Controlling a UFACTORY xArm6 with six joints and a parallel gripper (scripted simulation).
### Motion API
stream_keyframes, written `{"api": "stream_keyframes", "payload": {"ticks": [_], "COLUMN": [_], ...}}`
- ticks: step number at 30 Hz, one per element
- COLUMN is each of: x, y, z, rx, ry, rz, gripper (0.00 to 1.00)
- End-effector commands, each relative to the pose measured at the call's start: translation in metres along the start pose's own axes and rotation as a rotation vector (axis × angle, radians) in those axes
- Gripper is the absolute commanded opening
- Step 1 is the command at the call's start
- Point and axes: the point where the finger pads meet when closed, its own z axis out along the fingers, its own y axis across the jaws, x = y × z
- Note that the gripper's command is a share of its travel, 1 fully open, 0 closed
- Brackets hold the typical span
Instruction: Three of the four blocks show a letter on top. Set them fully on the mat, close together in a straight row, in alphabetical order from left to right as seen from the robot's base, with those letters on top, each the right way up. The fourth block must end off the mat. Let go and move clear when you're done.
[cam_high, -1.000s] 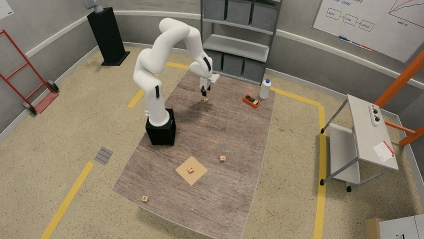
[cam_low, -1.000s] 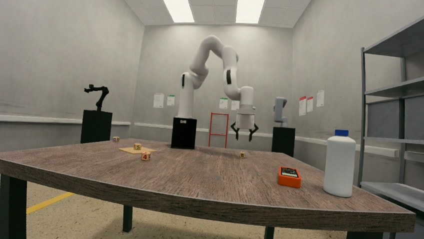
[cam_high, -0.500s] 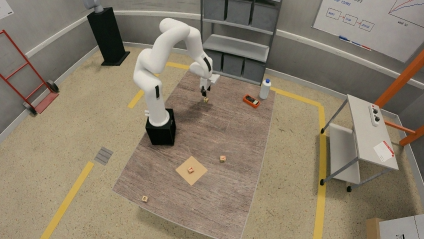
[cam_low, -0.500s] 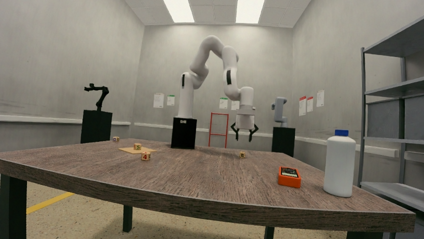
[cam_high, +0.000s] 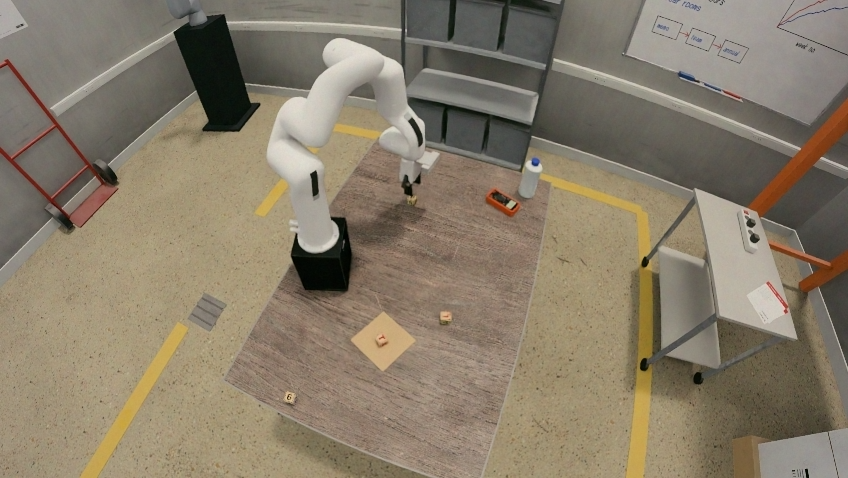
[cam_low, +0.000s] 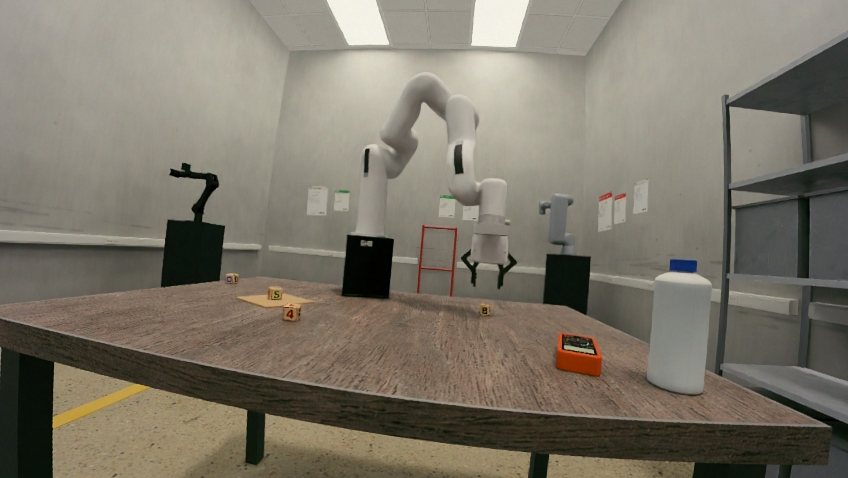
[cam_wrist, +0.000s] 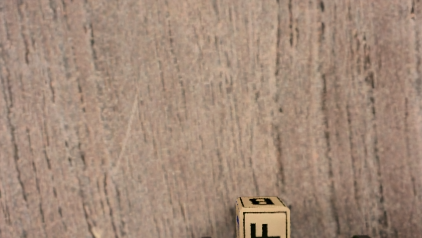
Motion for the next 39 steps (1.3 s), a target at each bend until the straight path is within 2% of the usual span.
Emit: {"api": "stream_keyframes", "payload": {"ticks": [1, 20, 39], "x": [0.0, 0.0, 0.0], "y": [-0.001, -0.001, -0.001], "z": [0.005, 0.03, 0.035], "rx": [0.003, 0.003, 0.003], "ry": [0.001, 0.001, 0.001], "rz": [0.0, 0.0, 0.0], "gripper": [0.69, 0.69, 0.69]}}
